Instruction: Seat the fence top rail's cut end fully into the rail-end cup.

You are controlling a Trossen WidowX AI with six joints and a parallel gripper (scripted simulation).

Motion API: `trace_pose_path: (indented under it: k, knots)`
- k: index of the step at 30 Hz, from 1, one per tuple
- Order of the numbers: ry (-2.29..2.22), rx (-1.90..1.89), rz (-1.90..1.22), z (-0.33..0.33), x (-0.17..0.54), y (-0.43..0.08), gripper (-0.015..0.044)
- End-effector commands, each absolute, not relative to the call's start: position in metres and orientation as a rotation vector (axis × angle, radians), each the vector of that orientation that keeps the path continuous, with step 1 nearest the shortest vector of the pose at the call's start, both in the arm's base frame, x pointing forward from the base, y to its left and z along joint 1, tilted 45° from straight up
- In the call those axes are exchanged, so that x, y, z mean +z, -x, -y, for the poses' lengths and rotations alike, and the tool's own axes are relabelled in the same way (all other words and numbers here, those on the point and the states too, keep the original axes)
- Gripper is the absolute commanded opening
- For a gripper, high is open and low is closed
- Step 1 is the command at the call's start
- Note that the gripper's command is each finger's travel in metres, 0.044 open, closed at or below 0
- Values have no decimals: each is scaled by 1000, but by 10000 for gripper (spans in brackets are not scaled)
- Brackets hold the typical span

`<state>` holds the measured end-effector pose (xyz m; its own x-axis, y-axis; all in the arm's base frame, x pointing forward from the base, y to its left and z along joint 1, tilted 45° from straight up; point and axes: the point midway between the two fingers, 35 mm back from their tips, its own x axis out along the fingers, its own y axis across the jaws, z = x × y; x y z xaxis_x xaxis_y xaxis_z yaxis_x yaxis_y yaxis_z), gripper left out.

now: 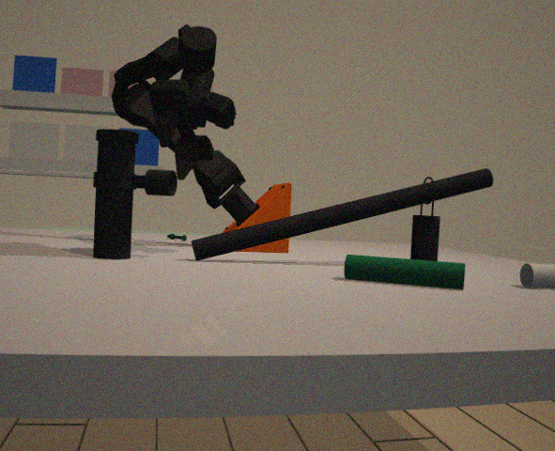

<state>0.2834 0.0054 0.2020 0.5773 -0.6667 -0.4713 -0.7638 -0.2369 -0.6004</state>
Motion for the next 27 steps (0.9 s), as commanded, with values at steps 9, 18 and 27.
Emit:
trace_pose_path:
  k: [9, 18, 27]
  knots:
    - [1964, 158, -1147, 4, 192, -292, 440]
    - [1961, 161, -1148, 13, 184, -301, 440]
    - [1962, 159, -1147, 23, 178, -309, 440]
